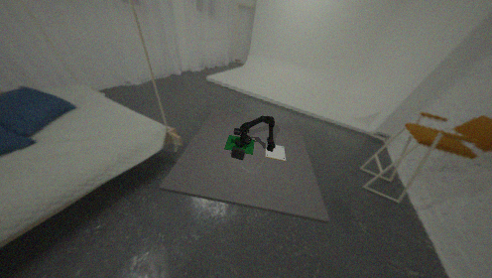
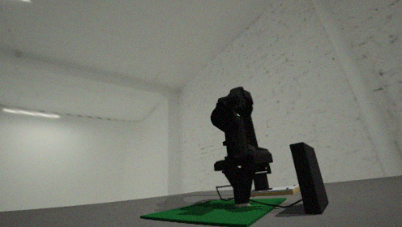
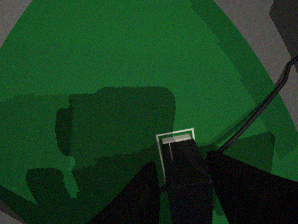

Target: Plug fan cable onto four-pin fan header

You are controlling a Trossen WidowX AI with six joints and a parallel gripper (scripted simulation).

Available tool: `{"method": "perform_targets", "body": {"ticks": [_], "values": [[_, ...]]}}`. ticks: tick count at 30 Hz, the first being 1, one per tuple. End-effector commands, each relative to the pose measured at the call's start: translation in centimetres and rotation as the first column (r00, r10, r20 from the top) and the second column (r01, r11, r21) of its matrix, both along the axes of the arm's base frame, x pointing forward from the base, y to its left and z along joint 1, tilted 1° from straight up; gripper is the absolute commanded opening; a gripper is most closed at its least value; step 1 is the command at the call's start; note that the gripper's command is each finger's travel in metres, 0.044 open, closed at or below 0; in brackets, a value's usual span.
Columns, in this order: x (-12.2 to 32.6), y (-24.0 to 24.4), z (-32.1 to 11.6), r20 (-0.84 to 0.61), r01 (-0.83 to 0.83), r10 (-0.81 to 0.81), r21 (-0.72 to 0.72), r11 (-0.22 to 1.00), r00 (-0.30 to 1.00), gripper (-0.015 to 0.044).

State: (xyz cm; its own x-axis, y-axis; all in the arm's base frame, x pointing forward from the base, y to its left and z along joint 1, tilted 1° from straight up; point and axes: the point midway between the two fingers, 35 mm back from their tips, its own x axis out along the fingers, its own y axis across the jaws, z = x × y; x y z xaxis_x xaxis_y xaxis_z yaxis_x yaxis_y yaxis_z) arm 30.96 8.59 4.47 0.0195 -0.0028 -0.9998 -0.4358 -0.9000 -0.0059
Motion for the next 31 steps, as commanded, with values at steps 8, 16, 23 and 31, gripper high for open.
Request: {"method": "perform_targets", "body": {"ticks": [8,16,23,31], "values": [[0.1,0.1,3.5,0.001,0.0,0.0,-0.001,1.0,1.0,0.026],[-0.3,0.0,5.6,0.0,0.0,0.0,-0.001,1.0,1.0,0.026],[-8.0,-0.6,5.9,-0.006,0.0,0.0,-0.002,1.0,1.0,0.026],[-12.0,-1.3,5.2,-0.01,0.0,0.0,-0.002,1.0,1.0,0.026]]}}
